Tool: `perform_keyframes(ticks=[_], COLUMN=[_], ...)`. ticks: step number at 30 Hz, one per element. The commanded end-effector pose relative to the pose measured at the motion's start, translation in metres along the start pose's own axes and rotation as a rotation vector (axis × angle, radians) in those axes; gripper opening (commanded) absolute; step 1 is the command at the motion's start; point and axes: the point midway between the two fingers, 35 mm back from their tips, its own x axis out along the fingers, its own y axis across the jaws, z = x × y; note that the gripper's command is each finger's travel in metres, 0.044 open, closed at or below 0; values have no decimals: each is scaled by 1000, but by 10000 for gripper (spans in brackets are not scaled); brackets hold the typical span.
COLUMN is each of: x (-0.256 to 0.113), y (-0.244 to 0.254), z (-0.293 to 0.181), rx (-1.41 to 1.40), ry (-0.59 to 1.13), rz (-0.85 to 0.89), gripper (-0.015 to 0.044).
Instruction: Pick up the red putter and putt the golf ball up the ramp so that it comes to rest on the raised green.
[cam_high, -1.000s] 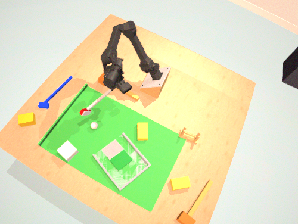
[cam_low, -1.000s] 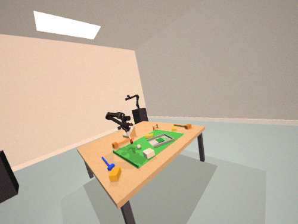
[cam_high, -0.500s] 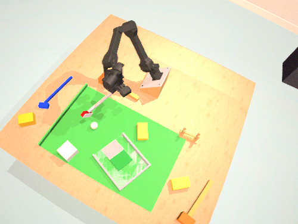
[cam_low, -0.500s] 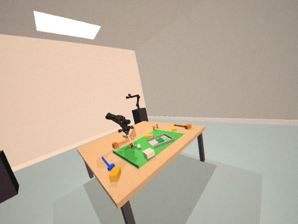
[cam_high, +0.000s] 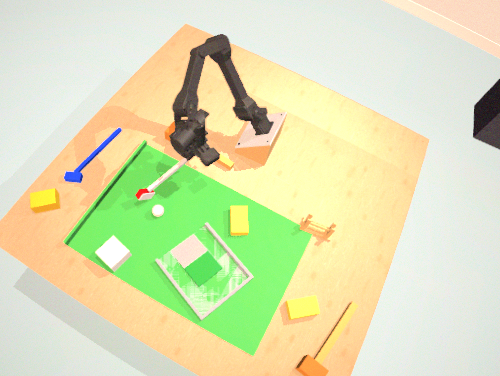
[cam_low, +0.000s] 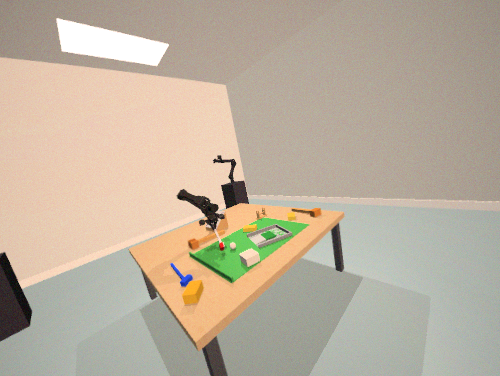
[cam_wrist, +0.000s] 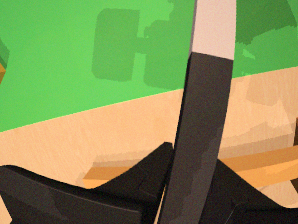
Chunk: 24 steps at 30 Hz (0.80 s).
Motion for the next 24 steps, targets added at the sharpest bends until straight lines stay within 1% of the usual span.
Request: perform_keyframes(ticks=[1,5,15,24], x=[5,10,8,10], y=[0,0,-1,-28], z=[1,0,0,1], rx=[-2,-2,0,-2], ry=[-4,-5,0,-5], rz=[-2,-2,-3,-3], gripper=[0,0,0,0])
